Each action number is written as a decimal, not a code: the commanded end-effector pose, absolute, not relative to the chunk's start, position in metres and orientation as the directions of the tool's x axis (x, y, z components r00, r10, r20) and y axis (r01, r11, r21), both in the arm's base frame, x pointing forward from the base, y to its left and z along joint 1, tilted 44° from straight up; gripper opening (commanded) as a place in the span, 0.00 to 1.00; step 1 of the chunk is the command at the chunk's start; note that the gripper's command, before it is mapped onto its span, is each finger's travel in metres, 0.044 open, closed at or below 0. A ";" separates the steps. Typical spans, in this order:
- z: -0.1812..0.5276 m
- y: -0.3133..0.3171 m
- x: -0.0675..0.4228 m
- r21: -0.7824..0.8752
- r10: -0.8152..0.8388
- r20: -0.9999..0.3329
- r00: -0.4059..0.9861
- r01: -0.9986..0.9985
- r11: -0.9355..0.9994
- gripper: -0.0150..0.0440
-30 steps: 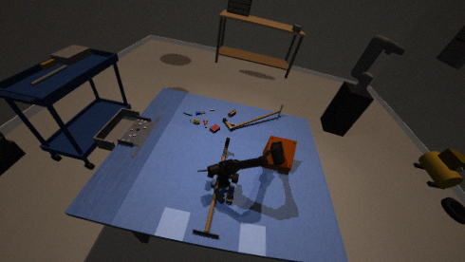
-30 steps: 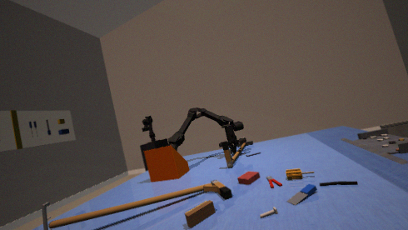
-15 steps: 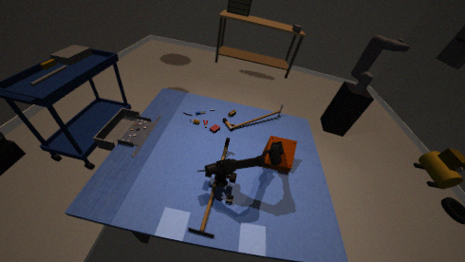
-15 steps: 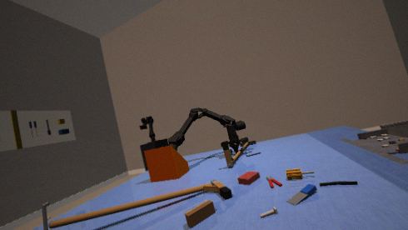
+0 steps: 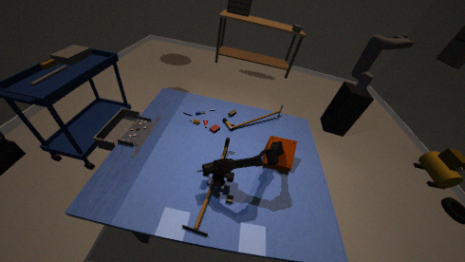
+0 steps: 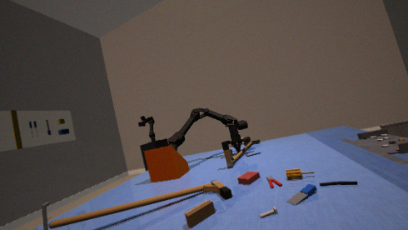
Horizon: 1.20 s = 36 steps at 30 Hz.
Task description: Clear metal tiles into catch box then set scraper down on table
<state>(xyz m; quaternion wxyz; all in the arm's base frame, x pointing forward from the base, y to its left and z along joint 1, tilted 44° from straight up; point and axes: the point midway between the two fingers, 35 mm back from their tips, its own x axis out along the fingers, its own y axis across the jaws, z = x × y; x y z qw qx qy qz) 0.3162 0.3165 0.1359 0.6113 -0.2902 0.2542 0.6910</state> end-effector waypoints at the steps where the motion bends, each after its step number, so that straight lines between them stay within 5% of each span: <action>1: 0.136 0.318 0.322 -0.009 0.701 -0.709 -0.084 -0.992 -0.128 0.25; 36: 0.133 0.320 0.356 -0.011 0.701 -0.708 -0.082 -0.992 -0.128 0.25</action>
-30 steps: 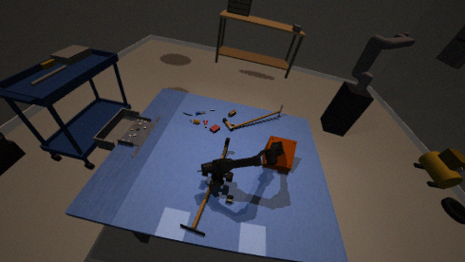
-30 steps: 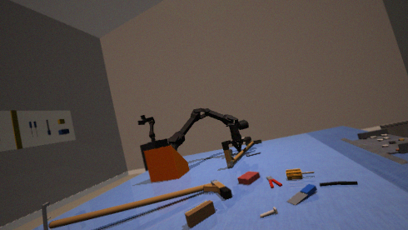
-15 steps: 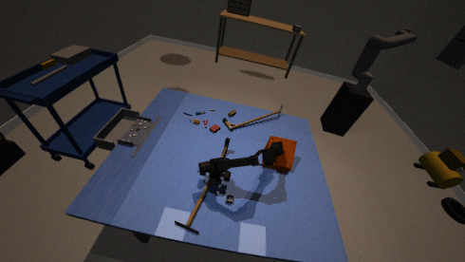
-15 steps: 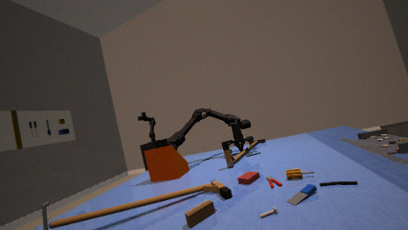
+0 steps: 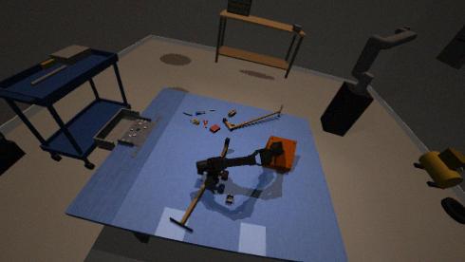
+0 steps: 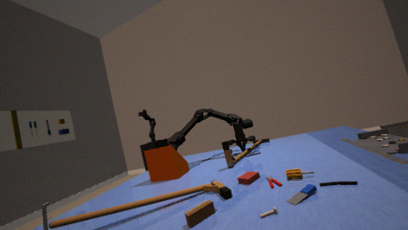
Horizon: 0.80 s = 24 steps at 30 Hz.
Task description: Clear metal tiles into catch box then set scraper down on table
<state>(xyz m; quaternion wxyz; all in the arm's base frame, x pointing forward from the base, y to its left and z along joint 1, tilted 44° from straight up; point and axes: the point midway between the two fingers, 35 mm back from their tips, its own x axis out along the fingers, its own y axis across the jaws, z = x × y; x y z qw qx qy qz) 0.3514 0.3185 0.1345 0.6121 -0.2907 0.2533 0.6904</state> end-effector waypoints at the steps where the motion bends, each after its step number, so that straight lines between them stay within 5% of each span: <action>1: 0.133 0.320 0.357 -0.011 0.701 -0.708 -0.082 -0.992 -0.128 0.25; 24: 0.170 0.283 0.368 -0.007 0.695 -0.715 -0.081 -0.992 -0.123 0.25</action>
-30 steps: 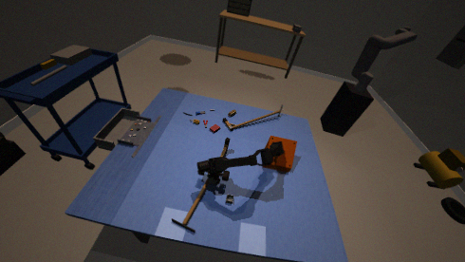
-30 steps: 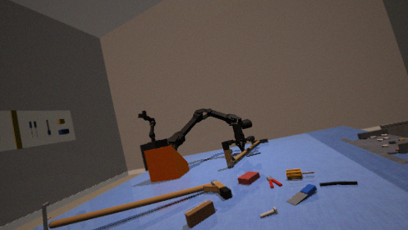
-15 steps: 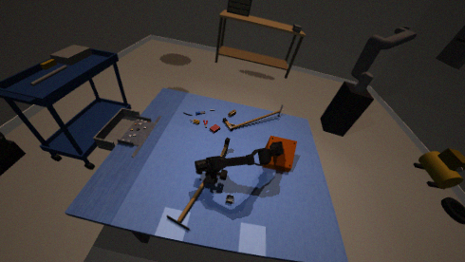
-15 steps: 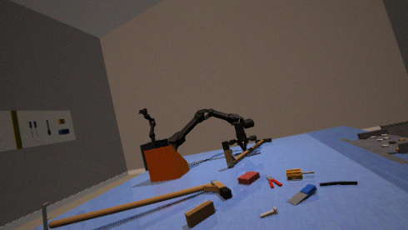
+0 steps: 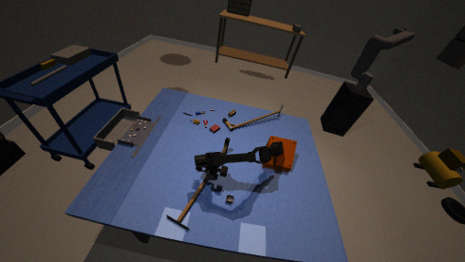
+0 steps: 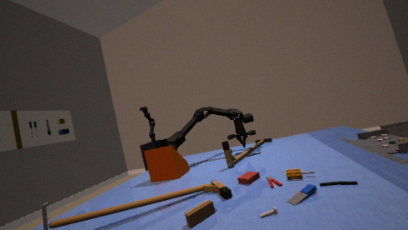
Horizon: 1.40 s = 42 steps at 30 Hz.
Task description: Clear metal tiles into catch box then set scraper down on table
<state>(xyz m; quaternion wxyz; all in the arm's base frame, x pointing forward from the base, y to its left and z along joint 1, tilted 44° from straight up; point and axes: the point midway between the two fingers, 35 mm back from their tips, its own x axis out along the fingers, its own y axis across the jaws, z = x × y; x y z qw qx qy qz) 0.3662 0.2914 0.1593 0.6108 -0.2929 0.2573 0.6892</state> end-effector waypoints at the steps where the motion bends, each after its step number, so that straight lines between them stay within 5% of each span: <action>1: 0.172 0.280 0.368 -0.007 0.694 -0.715 -0.081 -0.992 -0.123 0.25; 42: 0.236 0.217 0.335 0.145 0.694 -0.715 -0.083 -0.989 0.031 0.25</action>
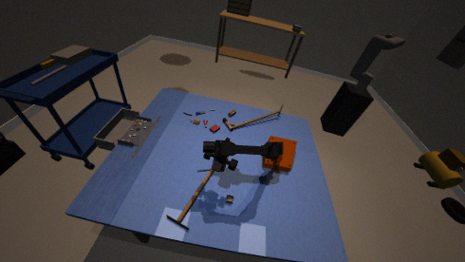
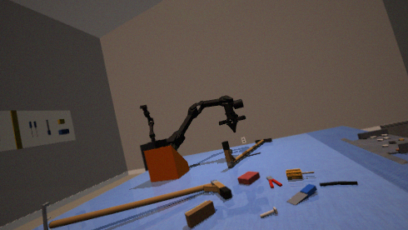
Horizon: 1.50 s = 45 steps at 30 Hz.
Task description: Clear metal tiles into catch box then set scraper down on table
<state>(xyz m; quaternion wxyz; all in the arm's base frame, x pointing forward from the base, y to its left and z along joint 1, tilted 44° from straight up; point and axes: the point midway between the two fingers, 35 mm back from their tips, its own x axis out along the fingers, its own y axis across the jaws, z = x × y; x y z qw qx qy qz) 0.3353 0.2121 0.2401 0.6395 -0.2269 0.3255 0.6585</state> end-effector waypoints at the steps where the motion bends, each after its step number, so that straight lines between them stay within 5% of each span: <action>1: 0.234 0.219 0.335 0.146 0.694 -0.715 -0.083 -0.989 0.032 0.25; 45: 0.154 0.299 0.328 0.173 0.697 -0.712 -0.083 -0.983 0.060 0.25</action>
